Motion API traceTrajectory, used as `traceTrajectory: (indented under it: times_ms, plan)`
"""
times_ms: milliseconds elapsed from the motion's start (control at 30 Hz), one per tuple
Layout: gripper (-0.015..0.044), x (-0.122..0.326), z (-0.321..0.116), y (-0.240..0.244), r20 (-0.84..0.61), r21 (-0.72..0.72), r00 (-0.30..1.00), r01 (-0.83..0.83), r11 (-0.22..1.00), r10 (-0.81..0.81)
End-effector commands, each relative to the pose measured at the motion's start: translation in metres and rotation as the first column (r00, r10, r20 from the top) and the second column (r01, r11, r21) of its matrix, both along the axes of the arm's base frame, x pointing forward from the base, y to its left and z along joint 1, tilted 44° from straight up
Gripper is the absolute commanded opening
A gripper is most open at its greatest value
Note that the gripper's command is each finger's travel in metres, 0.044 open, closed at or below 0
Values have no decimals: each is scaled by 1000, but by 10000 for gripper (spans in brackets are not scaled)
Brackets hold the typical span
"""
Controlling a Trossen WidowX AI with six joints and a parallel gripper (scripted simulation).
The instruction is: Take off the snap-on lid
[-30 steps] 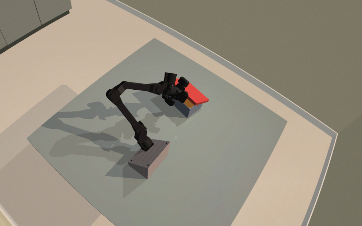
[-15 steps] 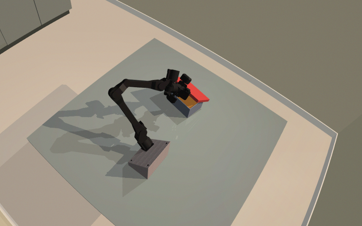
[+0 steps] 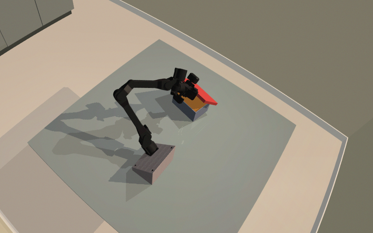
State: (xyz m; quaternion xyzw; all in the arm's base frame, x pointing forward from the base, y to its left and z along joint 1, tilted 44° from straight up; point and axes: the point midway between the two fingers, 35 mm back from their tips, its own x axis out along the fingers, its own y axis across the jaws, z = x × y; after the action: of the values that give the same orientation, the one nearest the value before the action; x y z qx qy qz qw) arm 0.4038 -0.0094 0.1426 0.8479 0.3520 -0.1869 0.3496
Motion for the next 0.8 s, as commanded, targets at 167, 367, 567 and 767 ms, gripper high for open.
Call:
traceTrajectory:
  times_ms: [167, 367, 567, 767]
  plan:
    - [0, 5, 13, -11, 16, -7, 1000, 2, 1000, -2]
    - [0, 5, 19, -16, 16, -7, 1000, 2, 1000, -2]
    - [0, 6, 24, -22, 16, -7, 1000, 2, 1000, -2]
    - [0, 6, 26, -24, 16, -8, 1000, 2, 1000, -2]
